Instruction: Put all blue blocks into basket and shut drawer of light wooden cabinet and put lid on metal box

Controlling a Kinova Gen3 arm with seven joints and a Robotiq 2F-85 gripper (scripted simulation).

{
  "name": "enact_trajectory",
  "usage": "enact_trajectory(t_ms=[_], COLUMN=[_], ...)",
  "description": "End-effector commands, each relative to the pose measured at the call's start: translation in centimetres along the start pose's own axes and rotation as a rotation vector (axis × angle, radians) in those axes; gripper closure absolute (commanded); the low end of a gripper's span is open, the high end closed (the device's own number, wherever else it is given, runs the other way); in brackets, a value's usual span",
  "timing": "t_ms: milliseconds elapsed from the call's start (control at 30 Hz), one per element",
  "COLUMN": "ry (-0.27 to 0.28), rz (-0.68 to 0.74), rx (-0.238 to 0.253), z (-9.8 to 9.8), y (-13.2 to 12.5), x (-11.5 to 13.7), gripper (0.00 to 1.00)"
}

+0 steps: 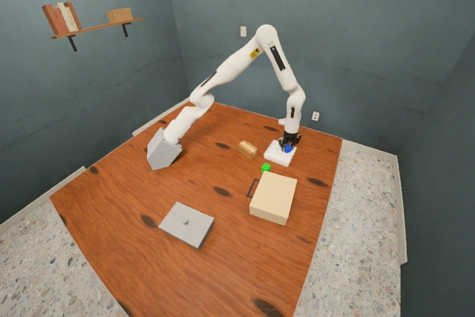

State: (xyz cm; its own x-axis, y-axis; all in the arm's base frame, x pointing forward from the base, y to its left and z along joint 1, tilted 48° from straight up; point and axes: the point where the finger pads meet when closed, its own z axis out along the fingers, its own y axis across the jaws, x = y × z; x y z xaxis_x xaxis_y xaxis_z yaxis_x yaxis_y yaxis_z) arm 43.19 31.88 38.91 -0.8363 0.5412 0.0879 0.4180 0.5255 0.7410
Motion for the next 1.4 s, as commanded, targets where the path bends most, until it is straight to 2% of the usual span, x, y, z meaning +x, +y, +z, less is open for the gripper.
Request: enact_trajectory(t_ms=[0, 933, 1133, 1367], ry=[-0.005, -0.005, -0.006, -0.006], rz=[0.004, 0.004, 0.003, 0.003], rx=[0.0, -0.001, -0.004, -0.005], z=[0.0, -0.4, -1.7, -4.1], y=[-0.1, 0.0, 0.1, 0.1], x=[-0.3, -0.3, -0.3, -0.3], gripper=[0.4, 0.4, 0.4, 0.4])
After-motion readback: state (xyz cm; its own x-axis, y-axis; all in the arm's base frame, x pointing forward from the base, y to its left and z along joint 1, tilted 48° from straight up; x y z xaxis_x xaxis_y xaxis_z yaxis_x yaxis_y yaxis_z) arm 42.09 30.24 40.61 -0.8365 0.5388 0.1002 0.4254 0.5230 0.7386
